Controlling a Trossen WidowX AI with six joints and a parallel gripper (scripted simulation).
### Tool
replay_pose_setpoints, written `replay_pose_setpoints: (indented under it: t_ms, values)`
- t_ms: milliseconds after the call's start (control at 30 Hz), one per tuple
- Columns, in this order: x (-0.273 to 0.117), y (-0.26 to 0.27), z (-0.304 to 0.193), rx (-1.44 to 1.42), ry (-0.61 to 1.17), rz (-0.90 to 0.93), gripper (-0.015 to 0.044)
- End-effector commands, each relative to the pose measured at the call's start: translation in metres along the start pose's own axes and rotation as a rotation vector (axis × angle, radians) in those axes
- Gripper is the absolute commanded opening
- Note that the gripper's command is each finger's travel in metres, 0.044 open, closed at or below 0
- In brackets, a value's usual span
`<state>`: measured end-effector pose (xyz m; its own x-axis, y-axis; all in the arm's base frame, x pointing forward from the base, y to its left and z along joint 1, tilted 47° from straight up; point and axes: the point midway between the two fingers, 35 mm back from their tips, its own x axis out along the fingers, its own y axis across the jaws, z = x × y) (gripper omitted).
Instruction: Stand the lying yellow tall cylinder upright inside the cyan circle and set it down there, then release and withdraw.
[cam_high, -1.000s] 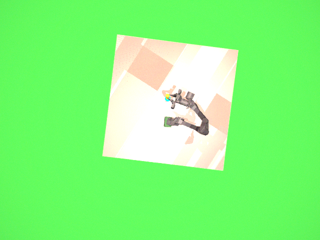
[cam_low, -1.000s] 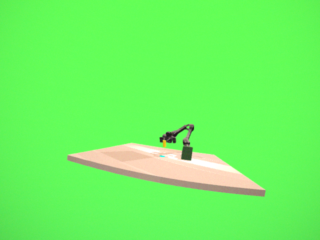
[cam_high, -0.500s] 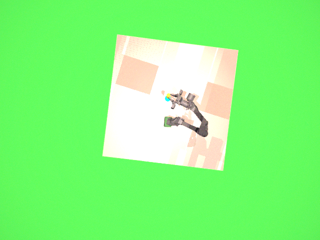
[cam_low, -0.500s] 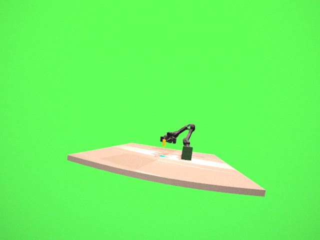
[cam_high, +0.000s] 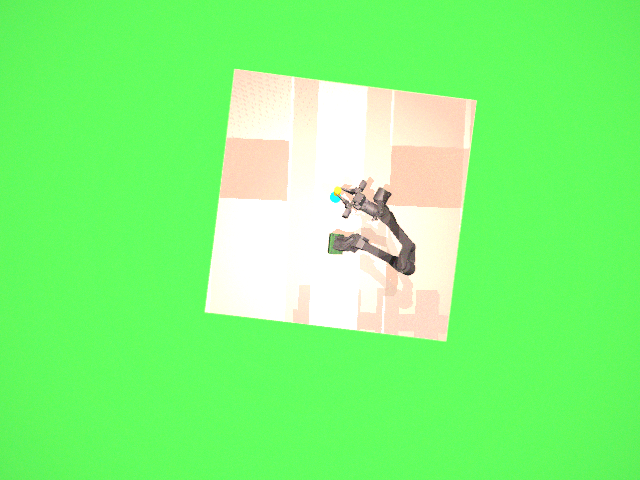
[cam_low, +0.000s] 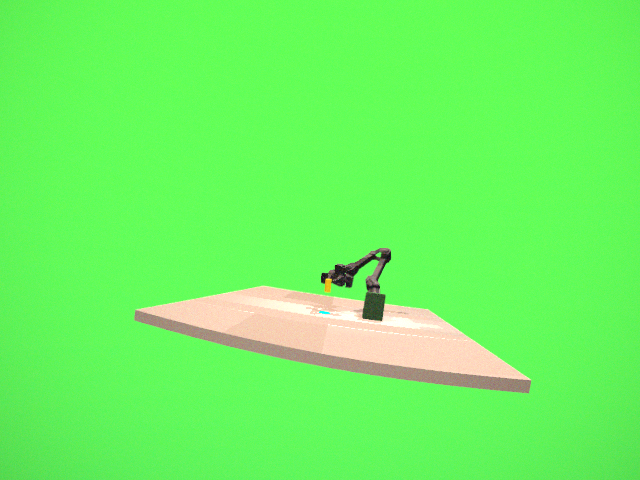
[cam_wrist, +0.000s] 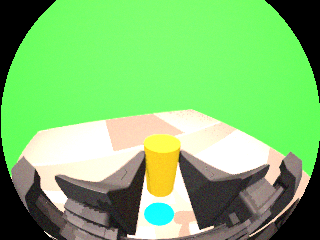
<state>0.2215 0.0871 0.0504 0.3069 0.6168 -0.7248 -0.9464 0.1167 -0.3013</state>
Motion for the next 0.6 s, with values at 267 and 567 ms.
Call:
replay_pose_setpoints:
  t_ms: [267, 567]
  values:
    - [0.001, -0.002, -0.01, -0.008, -0.003, 0.001, 0.0105]
    - [0.005, -0.005, -0.039, -0.009, 0.004, 0.006, 0.0105]
